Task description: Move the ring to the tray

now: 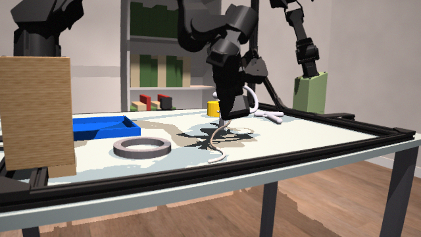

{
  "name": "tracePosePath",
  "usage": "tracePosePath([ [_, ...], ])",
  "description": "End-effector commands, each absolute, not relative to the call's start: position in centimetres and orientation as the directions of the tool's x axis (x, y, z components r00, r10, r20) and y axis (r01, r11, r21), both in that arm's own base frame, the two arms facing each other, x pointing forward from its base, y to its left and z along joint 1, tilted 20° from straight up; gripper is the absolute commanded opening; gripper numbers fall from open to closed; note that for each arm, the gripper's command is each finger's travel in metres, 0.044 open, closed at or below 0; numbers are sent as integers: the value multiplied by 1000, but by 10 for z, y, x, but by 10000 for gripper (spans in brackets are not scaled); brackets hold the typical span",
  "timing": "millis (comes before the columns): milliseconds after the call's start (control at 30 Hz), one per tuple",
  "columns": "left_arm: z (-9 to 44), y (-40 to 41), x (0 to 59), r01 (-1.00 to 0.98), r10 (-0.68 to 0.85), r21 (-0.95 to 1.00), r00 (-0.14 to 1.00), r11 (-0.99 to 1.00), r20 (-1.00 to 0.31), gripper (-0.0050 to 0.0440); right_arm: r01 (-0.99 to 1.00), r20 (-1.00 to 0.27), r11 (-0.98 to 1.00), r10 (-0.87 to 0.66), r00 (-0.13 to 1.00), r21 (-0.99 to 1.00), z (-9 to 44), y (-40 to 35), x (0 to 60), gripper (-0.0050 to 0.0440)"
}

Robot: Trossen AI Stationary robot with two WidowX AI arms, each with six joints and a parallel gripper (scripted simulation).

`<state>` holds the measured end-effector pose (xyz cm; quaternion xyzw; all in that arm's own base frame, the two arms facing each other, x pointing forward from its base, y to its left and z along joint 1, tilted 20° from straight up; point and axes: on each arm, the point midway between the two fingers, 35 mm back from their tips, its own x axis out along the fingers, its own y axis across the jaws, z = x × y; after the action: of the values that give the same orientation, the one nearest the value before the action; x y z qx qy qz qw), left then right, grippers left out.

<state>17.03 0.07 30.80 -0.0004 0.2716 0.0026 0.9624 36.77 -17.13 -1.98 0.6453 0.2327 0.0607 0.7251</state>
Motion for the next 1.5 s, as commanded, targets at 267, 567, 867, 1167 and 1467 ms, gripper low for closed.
tracePosePath([
  [267,307,0,170,0,0,0,850,1000,-526,400,212,-258,157,393,882,965,-24,-178,364,0],
  [567,307,0,170,0,0,0,850,1000,-526,400,212,-258,157,393,882,965,-26,-182,362,0],
  [867,307,0,170,0,0,0,850,1000,-526,400,212,-258,157,393,882,965,-25,-187,360,0],
  [1167,307,0,170,0,0,0,850,1000,-526,400,213,-259,158,393,882,964,-15,-191,358,0],
  [1467,307,0,170,0,0,0,850,1000,-526,400,214,-260,158,393,882,964,-1,-196,356,0],
])
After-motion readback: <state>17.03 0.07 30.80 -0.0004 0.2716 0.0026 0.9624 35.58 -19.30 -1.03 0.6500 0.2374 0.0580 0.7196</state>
